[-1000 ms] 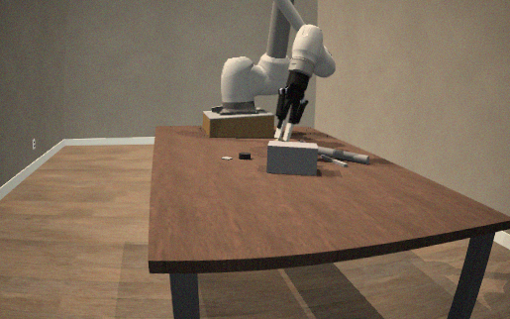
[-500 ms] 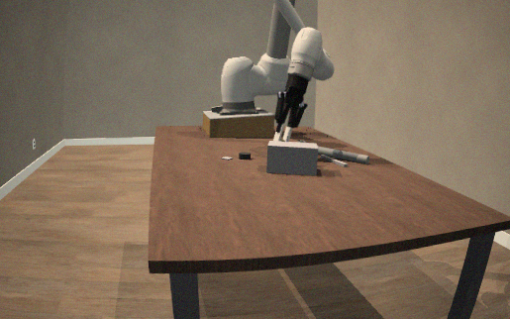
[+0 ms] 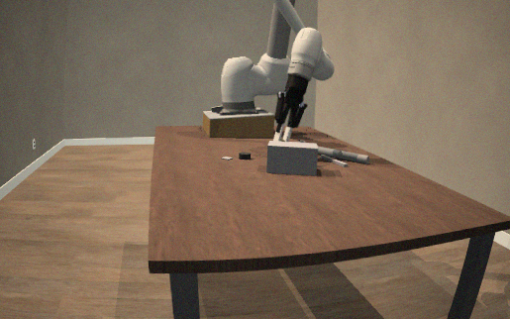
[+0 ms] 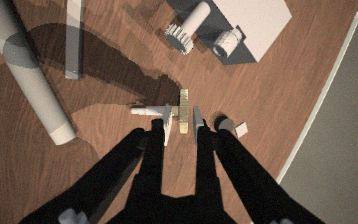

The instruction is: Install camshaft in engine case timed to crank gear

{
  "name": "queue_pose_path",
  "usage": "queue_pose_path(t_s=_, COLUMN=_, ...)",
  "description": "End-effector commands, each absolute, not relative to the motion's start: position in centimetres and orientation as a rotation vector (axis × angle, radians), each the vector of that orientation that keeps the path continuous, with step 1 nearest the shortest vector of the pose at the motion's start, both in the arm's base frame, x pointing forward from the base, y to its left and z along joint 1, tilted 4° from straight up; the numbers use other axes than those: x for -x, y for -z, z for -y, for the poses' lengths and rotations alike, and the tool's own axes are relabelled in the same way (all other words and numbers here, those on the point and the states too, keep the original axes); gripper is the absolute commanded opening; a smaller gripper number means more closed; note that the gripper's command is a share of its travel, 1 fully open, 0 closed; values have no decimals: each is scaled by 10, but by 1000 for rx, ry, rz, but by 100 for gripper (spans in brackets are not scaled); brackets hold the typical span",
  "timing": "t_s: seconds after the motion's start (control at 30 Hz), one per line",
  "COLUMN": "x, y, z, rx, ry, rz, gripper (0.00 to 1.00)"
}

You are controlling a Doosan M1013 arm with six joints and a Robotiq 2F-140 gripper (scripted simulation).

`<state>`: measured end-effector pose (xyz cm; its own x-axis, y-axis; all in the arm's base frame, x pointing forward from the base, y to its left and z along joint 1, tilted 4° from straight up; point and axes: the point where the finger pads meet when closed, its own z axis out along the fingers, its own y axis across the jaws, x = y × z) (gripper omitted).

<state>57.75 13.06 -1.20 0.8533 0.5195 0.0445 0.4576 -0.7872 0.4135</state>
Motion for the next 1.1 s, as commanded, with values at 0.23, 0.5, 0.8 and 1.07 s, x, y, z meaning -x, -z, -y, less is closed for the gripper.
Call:
queue_pose_path(t_s=0.23, x=-578, y=13, z=-127, rx=-2632, ry=-217, rz=-728, gripper=21)
queue_pose_path(t_s=0.5, x=-578, y=13, z=-127, rx=-2632, ry=-217, rz=-728, gripper=21)
queue_pose_path(t_s=0.8, x=-578, y=13, z=-127, rx=-2632, ry=-217, rz=-728, gripper=5)
queue_pose_path(t_s=1.07, x=-578, y=13, z=-127, rx=-2632, ry=-217, rz=-728, gripper=5)
